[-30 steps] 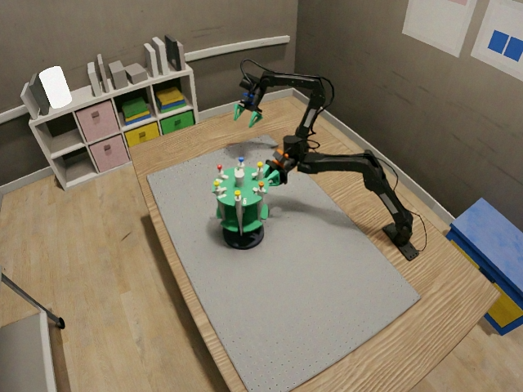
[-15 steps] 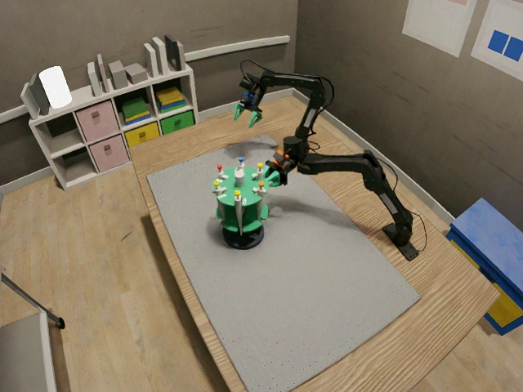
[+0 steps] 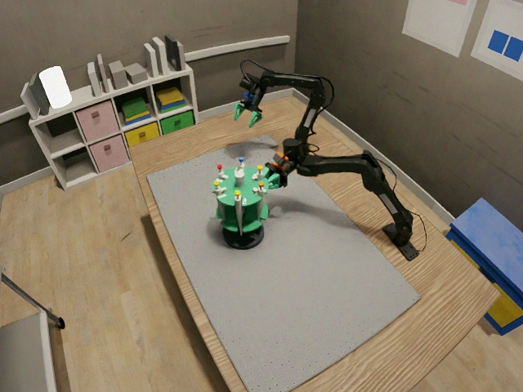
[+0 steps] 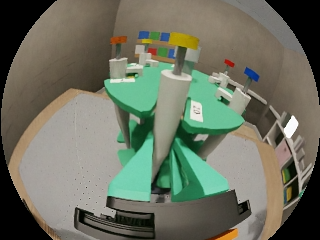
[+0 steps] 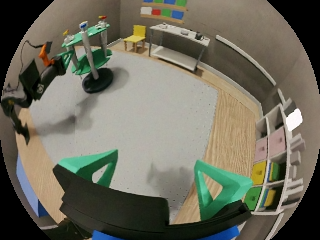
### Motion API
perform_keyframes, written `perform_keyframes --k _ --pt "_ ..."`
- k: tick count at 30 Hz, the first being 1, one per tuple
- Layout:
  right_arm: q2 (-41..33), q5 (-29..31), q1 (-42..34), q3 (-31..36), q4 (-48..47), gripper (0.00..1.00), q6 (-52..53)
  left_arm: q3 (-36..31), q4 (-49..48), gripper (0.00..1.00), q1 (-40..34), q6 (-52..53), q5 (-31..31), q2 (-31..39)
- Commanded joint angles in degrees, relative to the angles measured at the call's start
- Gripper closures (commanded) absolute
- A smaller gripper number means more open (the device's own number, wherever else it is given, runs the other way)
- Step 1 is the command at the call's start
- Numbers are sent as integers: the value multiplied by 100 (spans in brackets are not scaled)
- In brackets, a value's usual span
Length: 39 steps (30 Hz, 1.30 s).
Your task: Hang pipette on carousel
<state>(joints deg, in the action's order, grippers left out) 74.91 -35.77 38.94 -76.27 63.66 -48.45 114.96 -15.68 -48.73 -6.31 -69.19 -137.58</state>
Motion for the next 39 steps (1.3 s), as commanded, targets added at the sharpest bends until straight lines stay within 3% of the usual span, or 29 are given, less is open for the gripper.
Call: perform_keyframes --k 1,10,11,25,39 --pt "56 -134 64 -58 -52 0 -60 71 -217 88 -36 -32 -87 128" --pt "56 -134 64 -58 -52 0 -60 -104 -304 88 -39 -24 -90 51" --pt "56 -134 64 -58 -52 0 -60 -137 -328 50 -40 -25 -90 -2" --pt "56 -134 64 -58 -52 0 -60 4 -369 50 -38 -8 -65 121" --pt "56 -134 64 -58 -52 0 -60 -475 -414 50 -323 -141 -346 338"
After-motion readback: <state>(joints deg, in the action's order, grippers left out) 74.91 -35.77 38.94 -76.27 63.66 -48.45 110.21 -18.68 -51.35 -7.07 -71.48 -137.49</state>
